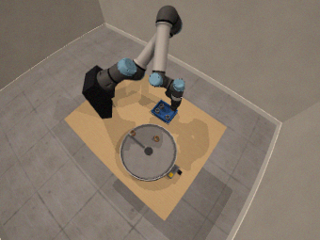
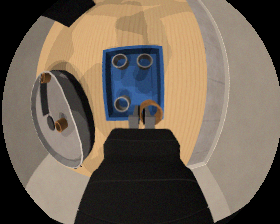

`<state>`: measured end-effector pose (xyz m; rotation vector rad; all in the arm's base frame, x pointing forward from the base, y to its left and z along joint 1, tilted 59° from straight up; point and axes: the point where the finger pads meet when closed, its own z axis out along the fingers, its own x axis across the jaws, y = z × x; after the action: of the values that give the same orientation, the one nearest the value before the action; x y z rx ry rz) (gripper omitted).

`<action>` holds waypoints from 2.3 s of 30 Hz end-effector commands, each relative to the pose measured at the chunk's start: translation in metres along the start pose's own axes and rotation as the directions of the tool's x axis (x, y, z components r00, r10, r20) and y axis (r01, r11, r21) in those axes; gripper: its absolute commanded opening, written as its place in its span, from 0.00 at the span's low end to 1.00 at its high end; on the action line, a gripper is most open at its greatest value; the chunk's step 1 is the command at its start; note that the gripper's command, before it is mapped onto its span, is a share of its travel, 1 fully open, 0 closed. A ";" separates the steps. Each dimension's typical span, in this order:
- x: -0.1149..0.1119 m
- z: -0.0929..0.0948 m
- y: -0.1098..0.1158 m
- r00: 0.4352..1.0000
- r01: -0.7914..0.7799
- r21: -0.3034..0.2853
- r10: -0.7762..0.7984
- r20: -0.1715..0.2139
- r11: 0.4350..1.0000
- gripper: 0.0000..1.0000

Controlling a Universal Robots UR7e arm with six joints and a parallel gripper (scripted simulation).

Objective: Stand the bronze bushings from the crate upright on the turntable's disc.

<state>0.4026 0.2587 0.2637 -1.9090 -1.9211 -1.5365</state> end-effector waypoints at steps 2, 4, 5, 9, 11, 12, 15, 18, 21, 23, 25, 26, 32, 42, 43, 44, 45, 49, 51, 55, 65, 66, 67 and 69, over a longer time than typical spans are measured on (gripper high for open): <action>-0.001 -0.017 0.000 1.000 0.002 0.008 -0.002 -0.002 1.000 0.00; -0.001 -0.022 0.000 1.000 0.002 0.008 -0.002 -0.002 1.000 0.00; -0.001 -0.023 0.000 1.000 0.002 0.008 -0.002 -0.002 1.000 0.00; -0.001 -0.030 0.001 1.000 0.002 0.008 -0.002 -0.002 1.000 0.00; -0.001 -0.032 0.001 1.000 0.002 0.008 -0.002 -0.002 1.000 0.00; -0.001 -0.033 0.001 1.000 0.002 0.008 -0.002 -0.002 1.000 0.00; -0.001 -0.034 0.001 1.000 0.002 0.008 -0.002 -0.002 1.000 0.00; -0.001 -0.036 0.001 1.000 0.002 0.008 -0.002 -0.002 1.000 0.00; -0.001 -0.037 0.001 1.000 0.002 0.008 -0.002 -0.002 1.000 0.00; -0.001 -0.038 0.001 1.000 0.002 0.008 -0.002 -0.002 1.000 0.00; -0.001 -0.038 0.001 1.000 0.002 0.008 -0.002 -0.002 1.000 0.00; -0.001 -0.038 0.001 1.000 0.002 0.008 -0.002 -0.002 1.000 0.00; -0.001 -0.038 0.001 1.000 0.002 0.008 -0.002 -0.002 1.000 0.00; -0.001 -0.038 0.001 1.000 0.002 0.008 -0.002 -0.002 1.000 0.00; -0.001 -0.038 0.001 1.000 0.002 0.008 -0.002 -0.002 1.000 0.00; -0.001 -0.038 0.001 1.000 0.002 0.008 -0.002 -0.002 1.000 0.00; -0.001 -0.038 0.001 1.000 0.002 0.008 -0.002 -0.002 1.000 0.00; -0.001 -0.038 0.001 1.000 0.002 0.008 -0.002 -0.002 1.000 0.00; -0.001 -0.038 0.001 1.000 0.002 0.008 -0.002 -0.002 1.000 0.00; -0.001 -0.038 0.001 1.000 0.002 0.008 -0.002 -0.002 1.000 0.00; -0.001 -0.038 0.001 1.000 0.002 0.008 -0.002 -0.002 1.000 0.00; -0.001 -0.038 0.001 1.000 0.002 0.008 -0.002 -0.002 1.000 0.00; -0.001 -0.038 0.001 1.000 0.002 0.008 -0.002 -0.002 1.000 0.00; -0.001 -0.038 0.001 1.000 0.002 0.008 -0.002 -0.002 1.000 0.00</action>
<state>0.3812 0.2344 0.2828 -1.9034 -1.9251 -1.5275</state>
